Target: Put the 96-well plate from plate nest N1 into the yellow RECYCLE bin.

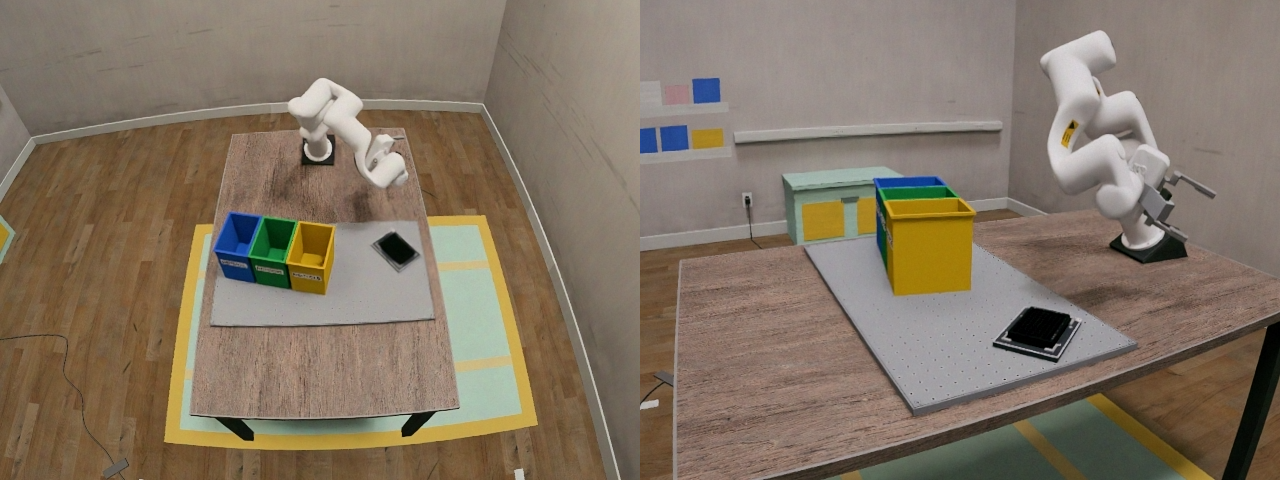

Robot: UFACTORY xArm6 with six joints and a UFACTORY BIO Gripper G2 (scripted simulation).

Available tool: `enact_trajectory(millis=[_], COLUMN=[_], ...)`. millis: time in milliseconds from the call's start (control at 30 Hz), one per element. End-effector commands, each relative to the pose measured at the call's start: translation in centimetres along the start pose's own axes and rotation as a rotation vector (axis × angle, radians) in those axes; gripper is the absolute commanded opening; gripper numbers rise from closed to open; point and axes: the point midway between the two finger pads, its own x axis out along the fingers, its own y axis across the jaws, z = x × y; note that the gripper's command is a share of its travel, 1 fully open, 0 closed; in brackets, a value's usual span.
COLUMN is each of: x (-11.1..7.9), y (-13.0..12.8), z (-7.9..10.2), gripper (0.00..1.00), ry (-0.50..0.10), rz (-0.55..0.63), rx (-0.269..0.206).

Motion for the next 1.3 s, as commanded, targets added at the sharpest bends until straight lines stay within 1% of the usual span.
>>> enact_trajectory(millis=[0, 433, 567, 600, 700, 733, 833, 967, 1000, 1067, 1133, 1267], x=[-0.4, -2.3, -2.3, -2.8, -3.2, -3.4, -3.7, -4.6, -4.9, -5.3, -5.3, -6.4], y=[1.4, 7.8, 7.9, 7.7, 6.5, 6.1, 5.4, 3.9, 3.6, 3.0, 3.0, 1.7], z=[0.3, 1.6, 1.6, 1.7, 2.5, 2.7, 3.3, 4.3, 4.5, 4.9, 4.9, 5.9], gripper=[0.37, 0.37, 0.37, 0.37, 0.37, 0.37, 0.37, 0.37, 0.37, 0.37, 0.37, 0.37], ry=[-0.002, -0.002, -0.002, -0.028, -0.113, -0.131, -0.131, -0.241, -0.257, -0.257, -0.257, -0.366], rz=[-0.002, -0.002, -0.002, -0.021, -0.064, -0.074, -0.074, -0.142, -0.153, -0.153, -0.153, -0.224], rx=[0.000, -0.001, -0.001, -0.008, -0.037, -0.043, -0.044, -0.075, -0.079, -0.079, -0.079, -0.108])
